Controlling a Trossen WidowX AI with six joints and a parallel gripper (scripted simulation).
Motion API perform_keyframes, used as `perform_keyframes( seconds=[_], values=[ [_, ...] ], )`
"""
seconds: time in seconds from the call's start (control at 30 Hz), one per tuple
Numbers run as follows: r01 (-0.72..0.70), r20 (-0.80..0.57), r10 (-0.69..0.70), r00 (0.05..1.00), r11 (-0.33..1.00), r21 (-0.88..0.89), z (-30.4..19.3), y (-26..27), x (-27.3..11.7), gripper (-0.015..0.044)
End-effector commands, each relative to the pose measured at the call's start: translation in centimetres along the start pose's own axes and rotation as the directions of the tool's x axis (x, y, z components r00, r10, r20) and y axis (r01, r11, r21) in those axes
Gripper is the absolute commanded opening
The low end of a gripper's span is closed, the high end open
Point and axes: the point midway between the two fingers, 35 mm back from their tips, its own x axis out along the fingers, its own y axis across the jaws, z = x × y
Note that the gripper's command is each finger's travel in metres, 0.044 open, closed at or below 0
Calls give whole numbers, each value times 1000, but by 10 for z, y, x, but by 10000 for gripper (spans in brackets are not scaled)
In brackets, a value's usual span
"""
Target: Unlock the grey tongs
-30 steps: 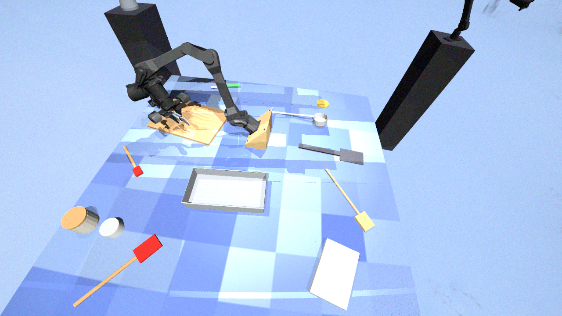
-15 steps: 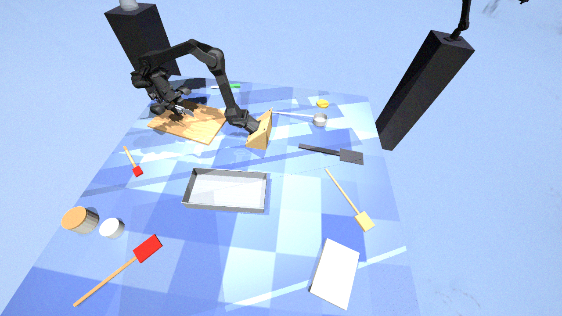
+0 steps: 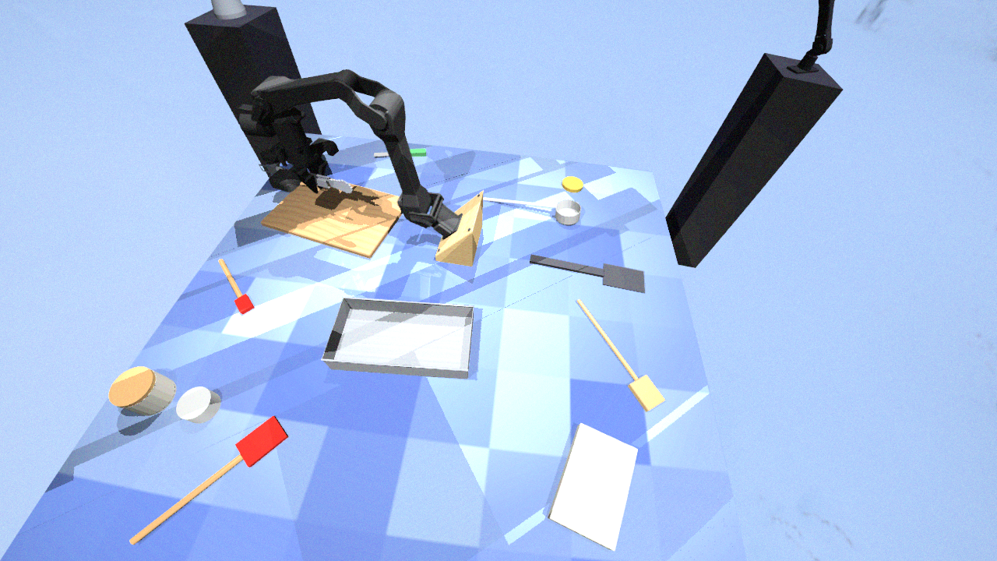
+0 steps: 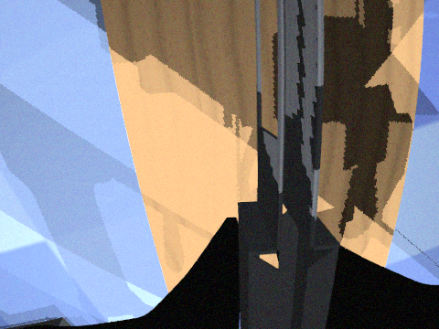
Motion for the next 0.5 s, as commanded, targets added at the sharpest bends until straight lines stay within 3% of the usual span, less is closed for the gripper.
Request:
perform_keyframes(
  seconds=[0.0, 0.47],
  values=[
    [4, 43, -1, 999, 999, -54, 2, -3, -9, -150],
    [-4, 92, 6, 996, 1000, -26, 1, -4, -10, -150]
  ],
)
